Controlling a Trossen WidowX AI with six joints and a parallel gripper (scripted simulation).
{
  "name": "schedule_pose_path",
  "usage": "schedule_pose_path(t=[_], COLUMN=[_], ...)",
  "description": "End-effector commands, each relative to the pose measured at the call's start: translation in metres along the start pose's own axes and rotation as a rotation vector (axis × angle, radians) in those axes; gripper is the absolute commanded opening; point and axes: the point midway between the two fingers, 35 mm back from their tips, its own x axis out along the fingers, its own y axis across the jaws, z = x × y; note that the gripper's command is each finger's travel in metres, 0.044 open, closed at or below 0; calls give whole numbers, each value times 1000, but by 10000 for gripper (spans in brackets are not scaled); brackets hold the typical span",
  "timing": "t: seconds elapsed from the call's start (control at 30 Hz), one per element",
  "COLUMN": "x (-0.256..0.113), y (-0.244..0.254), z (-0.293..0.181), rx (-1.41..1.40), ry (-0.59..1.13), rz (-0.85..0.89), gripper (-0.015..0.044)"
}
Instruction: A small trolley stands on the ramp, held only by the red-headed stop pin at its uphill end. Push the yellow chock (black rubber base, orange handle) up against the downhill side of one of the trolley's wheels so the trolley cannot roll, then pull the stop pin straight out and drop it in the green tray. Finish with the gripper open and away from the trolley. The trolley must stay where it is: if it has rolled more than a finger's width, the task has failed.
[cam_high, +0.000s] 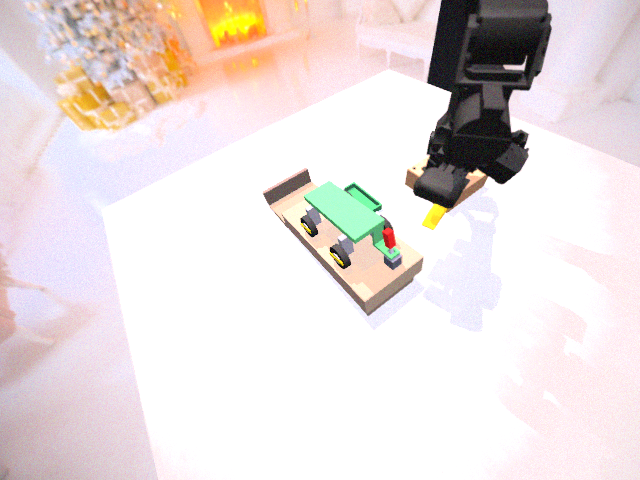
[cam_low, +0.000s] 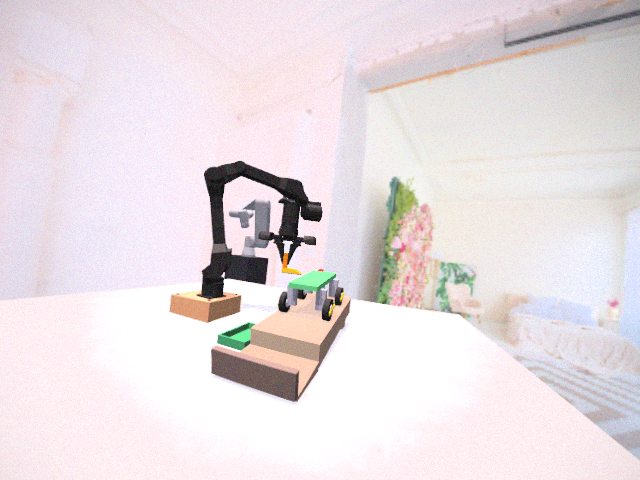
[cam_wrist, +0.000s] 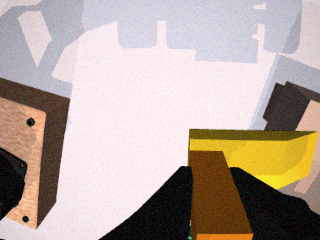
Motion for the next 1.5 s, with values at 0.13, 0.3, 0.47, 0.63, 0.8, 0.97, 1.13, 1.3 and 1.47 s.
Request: schedule_pose_path(t=[0.13,0.3,0.47,0.63,0.8,0.97,1.13,1.3,1.47], x=[-1,-1,-1,-1,-1,-1,-1,-1,-1], y=[-1,-1,-1,-1,-1,-1,-1,-1,-1], z=[-1,-1,-1,-1,-1,-1,-1,-1,-1], rx=[240,412,586,759,932,1053,1183,1354,1528], ry=[4,3,2,2,1,0,0,0,0], rz=[-3,-4,-5,-6,-6,-7,-7,-7,-8], gripper=[0,0,0,0,0,0,0,0,0])
